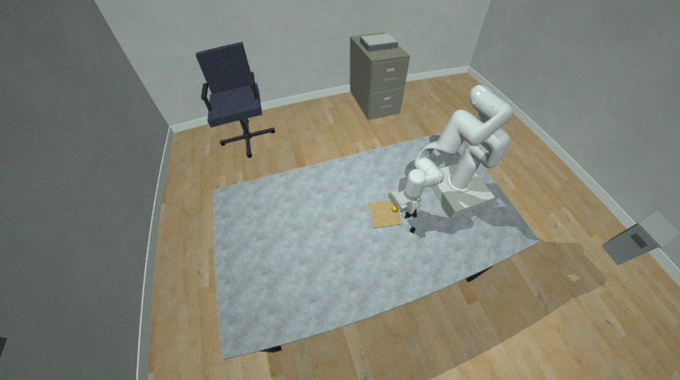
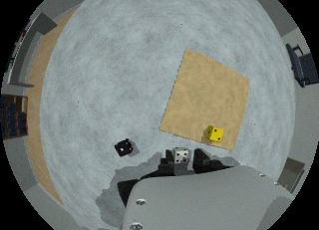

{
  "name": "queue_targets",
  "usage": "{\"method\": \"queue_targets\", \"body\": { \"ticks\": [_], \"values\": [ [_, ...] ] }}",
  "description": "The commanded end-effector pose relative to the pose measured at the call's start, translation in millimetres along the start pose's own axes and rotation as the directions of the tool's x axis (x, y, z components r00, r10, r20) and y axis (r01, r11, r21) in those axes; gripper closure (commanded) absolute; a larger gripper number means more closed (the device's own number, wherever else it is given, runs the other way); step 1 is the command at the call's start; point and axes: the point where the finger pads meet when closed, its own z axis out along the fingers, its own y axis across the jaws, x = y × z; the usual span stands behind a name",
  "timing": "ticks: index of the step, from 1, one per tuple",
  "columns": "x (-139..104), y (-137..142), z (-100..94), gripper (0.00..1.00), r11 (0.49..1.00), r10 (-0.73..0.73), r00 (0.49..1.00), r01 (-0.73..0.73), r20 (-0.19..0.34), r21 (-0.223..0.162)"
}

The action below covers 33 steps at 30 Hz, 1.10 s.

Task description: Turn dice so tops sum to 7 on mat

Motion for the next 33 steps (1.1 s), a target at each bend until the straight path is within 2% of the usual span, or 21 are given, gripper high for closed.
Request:
{"method": "queue_targets", "body": {
  "ticks": [1,8,21,33],
  "values": [
    [1,0,-0.6,0.64,1.0,0.0,1.0,0.0,-0.003,0.0],
    [1,0,2.2,0.64,1.0,0.0,1.0,0.0,-0.003,0.0],
    [1,0,19.4,0.64,1.0,0.0,1.0,0.0,-0.003,0.0],
    [1,0,23.2,0.64,1.0,0.0,1.0,0.0,-0.003,0.0]
  ]
}}
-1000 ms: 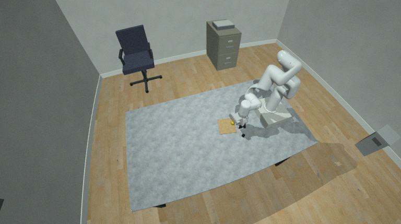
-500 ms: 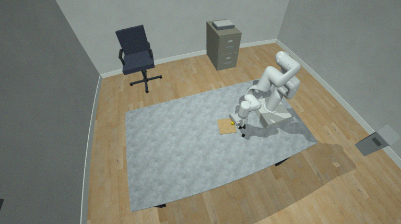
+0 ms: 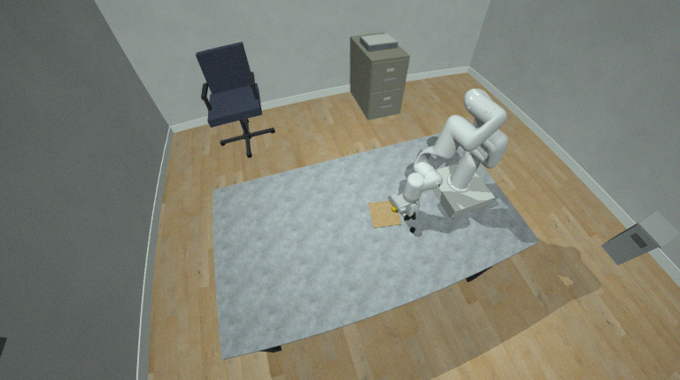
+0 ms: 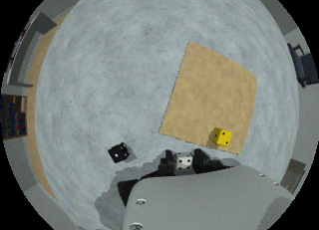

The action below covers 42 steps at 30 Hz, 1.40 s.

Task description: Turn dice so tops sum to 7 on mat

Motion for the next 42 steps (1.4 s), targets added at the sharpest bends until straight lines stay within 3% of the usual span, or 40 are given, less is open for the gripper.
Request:
{"method": "queue_targets", "body": {
  "ticks": [1,33,34,42],
  "values": [
    [1.3,-0.1,-0.3,0.64,1.0,0.0,1.0,0.0,-0.003,0.0],
    [1.3,-0.1,-0.3,0.64,1.0,0.0,1.0,0.0,-0.003,0.0],
    [1.3,-0.1,-0.3,0.85,1.0,0.0,1.0,0.0,-0.003,0.0],
    [1.3,-0.1,-0.3,0.85,1.0,0.0,1.0,0.0,-0.003,0.0]
  ]
}}
